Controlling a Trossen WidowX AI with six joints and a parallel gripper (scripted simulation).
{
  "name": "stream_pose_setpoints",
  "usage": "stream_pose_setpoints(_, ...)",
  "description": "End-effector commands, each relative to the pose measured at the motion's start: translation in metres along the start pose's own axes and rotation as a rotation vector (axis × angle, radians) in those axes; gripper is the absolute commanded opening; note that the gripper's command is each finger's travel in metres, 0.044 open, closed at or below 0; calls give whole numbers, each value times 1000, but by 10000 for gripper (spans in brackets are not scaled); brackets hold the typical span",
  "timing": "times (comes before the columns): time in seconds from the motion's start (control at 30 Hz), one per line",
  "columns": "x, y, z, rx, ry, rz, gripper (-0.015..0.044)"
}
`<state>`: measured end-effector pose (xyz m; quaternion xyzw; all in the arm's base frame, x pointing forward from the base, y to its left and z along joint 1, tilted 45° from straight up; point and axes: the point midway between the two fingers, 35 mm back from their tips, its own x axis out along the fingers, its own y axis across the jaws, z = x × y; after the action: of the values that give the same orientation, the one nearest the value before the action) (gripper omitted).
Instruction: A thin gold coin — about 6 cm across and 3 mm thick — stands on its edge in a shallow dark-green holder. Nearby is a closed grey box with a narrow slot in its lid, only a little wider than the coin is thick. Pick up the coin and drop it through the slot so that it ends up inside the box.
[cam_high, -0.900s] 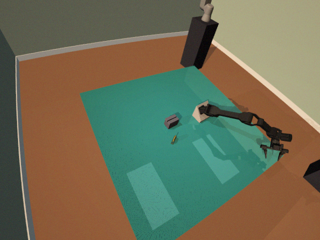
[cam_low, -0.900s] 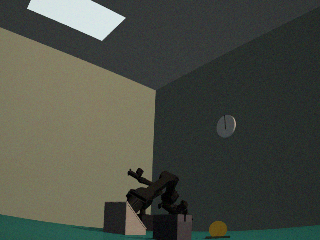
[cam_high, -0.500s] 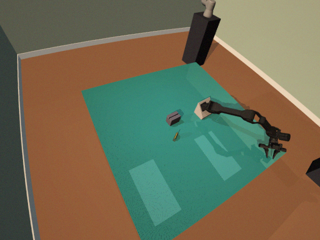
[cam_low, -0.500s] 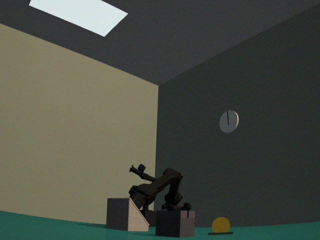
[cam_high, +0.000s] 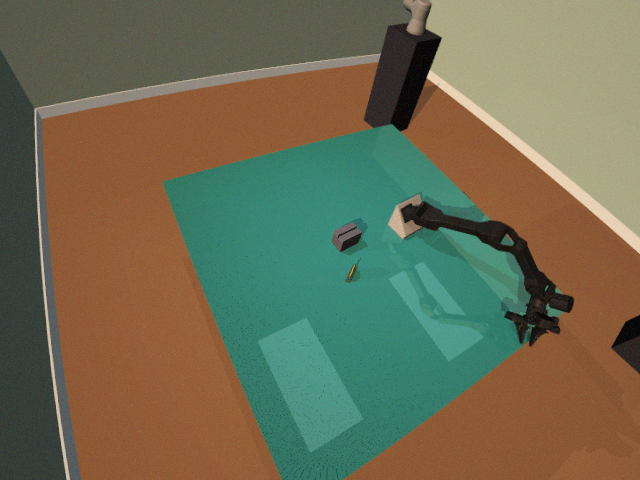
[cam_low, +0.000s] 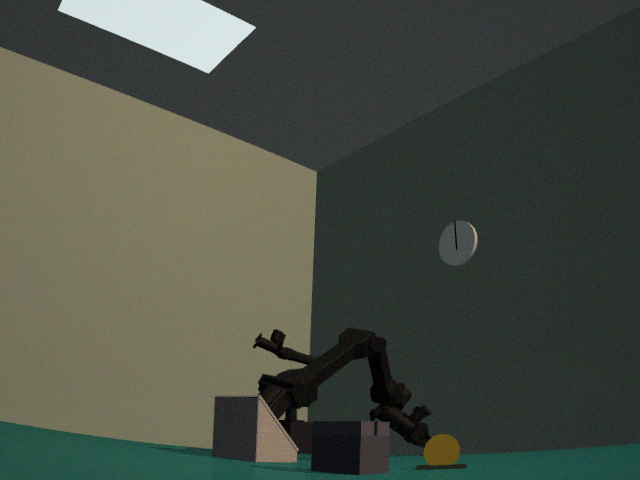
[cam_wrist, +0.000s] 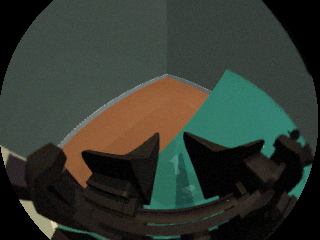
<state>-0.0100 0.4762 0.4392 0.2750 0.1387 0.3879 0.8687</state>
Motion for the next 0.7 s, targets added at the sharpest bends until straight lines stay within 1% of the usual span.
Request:
stream_pose_setpoints(0.0,39,-44,25,-114,-3,-76,161)
stream_pose_setpoints(0.17,82,-108,59,-219,-9,-187,161)
stream_pose_setpoints(0.33,111,-179,96,-311,4,-307,161)
stream_pose_setpoints(0.53,125,-269,135,-374,14,-479,161)
stream_pose_setpoints(0.67,132,-317,134,-457,117,-539,161)
